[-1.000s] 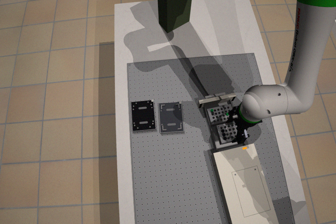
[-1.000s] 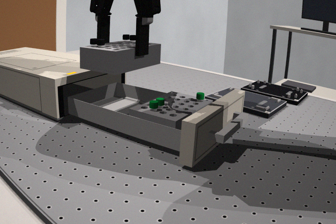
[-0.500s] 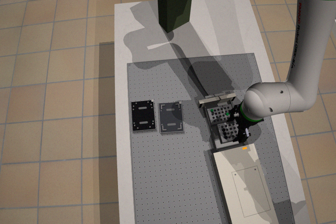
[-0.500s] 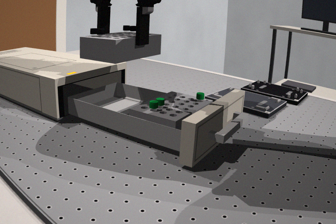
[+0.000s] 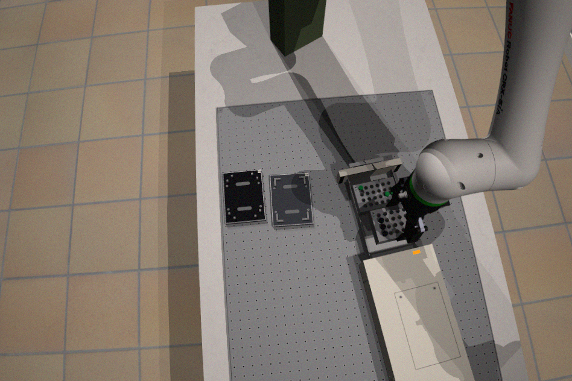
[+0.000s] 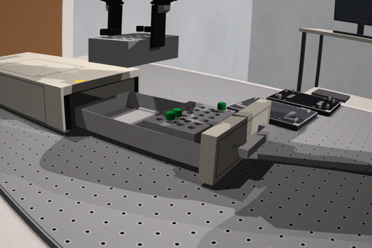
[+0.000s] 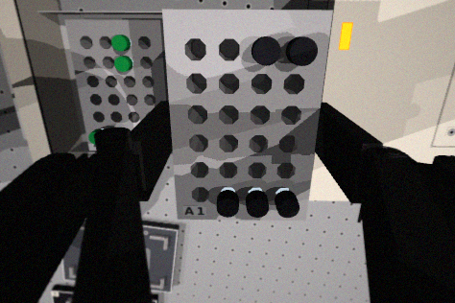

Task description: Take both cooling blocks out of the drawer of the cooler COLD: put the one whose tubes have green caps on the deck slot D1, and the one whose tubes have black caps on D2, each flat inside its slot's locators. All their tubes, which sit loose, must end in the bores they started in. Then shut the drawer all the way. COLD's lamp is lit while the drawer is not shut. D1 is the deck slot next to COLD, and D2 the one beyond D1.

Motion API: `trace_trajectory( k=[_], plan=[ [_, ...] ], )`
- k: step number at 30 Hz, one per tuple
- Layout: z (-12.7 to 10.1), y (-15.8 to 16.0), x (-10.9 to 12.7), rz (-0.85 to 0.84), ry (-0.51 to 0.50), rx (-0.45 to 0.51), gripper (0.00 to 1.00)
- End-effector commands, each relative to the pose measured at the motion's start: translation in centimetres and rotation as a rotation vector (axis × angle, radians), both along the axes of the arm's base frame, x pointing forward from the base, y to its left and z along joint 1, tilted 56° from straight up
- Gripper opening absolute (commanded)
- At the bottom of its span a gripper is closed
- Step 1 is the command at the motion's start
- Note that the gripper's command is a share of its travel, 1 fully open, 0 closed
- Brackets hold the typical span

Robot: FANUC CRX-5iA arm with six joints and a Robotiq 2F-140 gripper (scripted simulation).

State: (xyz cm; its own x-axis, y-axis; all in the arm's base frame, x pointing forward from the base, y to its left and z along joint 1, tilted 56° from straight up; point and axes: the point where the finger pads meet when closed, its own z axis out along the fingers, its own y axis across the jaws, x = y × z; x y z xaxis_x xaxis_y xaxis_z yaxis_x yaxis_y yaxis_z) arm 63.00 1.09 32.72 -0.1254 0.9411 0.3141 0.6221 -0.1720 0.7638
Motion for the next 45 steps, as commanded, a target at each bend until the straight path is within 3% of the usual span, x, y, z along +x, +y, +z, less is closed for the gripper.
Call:
trace_trajectory(
  k=[1, 5, 45],
  plan=[
    [0.1, -0.1, 0.0, -0.001, -0.002, 0.0, 0.1],
    [0.1, -0.1, 0.0, -0.001, -0.002, 0.0, 0.1],
    [-6.0, -7.2, -1.8, -0.541, 0.277, 0.742, 0.1]
  ],
)
